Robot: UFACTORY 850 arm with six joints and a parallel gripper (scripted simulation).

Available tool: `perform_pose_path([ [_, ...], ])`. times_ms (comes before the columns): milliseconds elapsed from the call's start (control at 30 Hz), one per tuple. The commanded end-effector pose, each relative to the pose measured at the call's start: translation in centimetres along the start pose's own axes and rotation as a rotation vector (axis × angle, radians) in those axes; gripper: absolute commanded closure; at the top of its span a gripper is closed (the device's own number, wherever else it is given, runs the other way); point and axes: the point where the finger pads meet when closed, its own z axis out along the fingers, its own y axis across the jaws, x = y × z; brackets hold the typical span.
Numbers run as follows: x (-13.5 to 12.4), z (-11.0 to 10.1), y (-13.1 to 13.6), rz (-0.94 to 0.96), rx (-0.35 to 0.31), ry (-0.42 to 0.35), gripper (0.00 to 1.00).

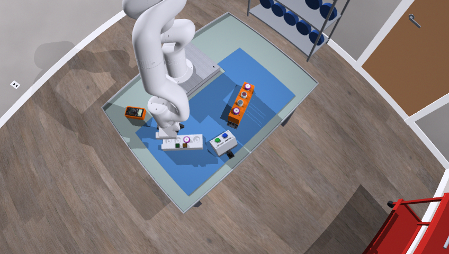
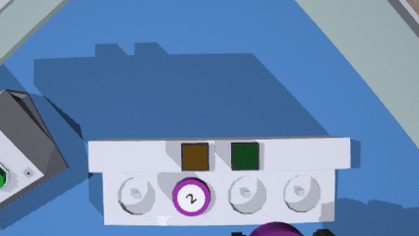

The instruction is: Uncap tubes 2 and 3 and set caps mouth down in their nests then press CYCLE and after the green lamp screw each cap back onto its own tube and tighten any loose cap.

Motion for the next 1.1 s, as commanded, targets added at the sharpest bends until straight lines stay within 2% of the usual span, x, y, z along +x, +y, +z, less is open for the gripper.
perform_pose_path([
  [0,0.0,1.3,0.0,0.000,0.001,0.000,1.00],
  [233,0.0,4.8,0.0,0.000,0.001,0.000,1.00],
  [300,0.0,4.8,0.0,0.000,0.001,0.000,1.00],
  [800,0.1,12.3,0.0,0.000,0.001,0.000,1.00],
  [1067,0.1,12.6,0.0,0.000,0.001,0.000,1.00],
])
